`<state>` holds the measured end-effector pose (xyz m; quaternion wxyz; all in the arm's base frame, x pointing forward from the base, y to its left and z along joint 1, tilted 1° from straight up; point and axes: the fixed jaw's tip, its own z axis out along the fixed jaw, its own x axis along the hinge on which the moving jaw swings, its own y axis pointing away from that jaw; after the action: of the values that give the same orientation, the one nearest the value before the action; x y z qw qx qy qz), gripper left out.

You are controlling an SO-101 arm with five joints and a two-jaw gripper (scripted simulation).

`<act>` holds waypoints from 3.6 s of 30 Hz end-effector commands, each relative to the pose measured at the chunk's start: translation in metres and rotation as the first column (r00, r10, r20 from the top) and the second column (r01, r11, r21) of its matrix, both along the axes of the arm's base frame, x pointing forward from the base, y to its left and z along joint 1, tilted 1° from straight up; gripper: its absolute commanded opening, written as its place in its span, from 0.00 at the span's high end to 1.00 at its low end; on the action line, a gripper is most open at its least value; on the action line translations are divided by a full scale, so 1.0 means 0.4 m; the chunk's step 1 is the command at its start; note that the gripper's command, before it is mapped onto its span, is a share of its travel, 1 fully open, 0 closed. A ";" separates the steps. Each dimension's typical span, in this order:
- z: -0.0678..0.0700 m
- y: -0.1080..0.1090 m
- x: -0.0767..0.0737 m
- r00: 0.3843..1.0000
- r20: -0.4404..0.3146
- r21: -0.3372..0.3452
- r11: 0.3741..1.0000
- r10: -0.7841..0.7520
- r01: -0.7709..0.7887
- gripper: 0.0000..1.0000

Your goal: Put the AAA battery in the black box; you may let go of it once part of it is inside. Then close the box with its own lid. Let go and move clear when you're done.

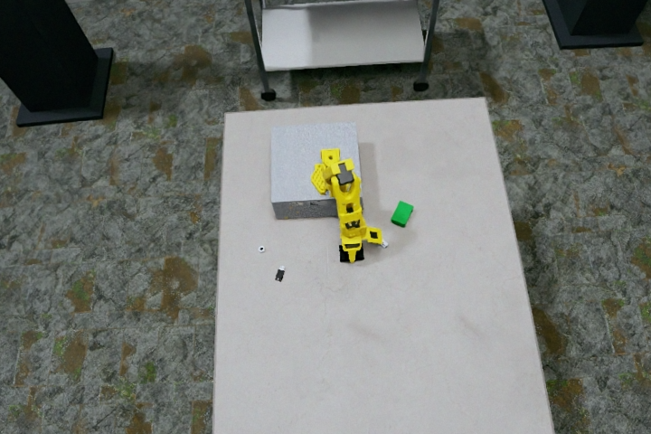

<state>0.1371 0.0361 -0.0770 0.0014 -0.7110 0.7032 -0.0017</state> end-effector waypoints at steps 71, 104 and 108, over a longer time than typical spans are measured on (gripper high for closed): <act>0.100 -0.004 -0.007 1.000 0.005 0.003 1.000 0.001 -0.001 0.69; 0.100 -0.004 -0.007 1.000 0.005 0.003 1.000 0.001 -0.001 0.69; 0.100 -0.004 -0.007 1.000 0.005 0.003 1.000 0.001 -0.001 0.69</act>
<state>0.1371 0.0361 -0.0378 0.0075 -0.7110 0.7031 -0.0053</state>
